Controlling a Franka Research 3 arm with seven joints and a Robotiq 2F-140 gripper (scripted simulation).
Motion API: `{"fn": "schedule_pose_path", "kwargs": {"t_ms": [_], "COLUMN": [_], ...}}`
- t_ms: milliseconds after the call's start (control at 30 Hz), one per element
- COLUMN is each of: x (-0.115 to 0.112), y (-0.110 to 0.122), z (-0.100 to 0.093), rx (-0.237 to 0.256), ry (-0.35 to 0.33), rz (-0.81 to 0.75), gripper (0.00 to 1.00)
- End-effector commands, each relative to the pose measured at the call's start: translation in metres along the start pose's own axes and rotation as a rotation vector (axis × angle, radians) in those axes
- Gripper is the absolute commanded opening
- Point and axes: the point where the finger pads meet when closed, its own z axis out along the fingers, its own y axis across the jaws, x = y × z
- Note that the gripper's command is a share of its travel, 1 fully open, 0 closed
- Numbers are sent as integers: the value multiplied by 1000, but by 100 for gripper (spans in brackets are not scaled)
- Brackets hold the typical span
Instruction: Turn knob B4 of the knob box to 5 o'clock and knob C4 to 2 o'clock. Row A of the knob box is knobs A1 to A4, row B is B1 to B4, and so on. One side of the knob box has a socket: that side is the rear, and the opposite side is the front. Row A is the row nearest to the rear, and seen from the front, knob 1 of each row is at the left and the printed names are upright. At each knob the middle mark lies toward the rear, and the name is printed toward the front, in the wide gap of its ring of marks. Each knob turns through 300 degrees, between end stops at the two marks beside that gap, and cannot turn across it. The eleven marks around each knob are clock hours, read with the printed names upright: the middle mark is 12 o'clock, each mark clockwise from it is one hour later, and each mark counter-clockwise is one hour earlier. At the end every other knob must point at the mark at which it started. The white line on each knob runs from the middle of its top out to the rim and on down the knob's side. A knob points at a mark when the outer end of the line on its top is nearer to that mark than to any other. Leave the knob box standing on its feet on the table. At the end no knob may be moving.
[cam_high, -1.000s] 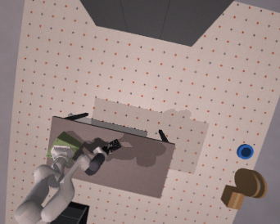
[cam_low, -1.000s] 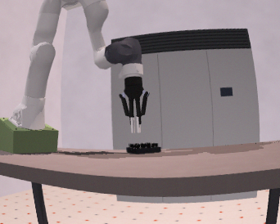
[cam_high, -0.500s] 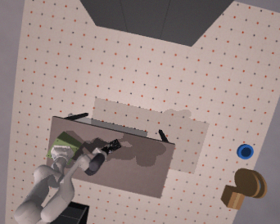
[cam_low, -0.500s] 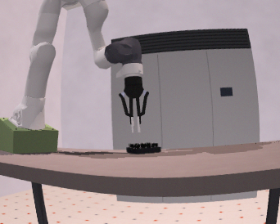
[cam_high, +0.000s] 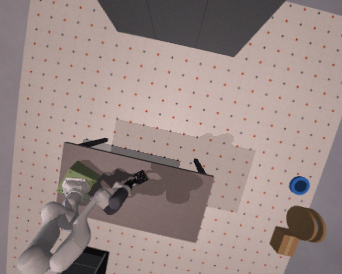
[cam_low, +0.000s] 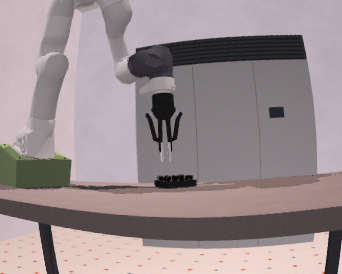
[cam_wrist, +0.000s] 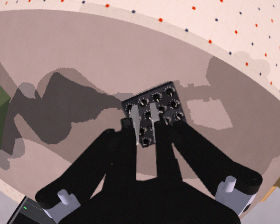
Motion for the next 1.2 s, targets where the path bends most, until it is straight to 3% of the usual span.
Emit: {"fn": "schedule_pose_path", "kwargs": {"t_ms": [0,1167], "x": [-1,0], "y": [-1,-1], "z": [0,-1], "rx": [14,14], "ry": [14,14], "rz": [-155,-189], "gripper": [12,12]}}
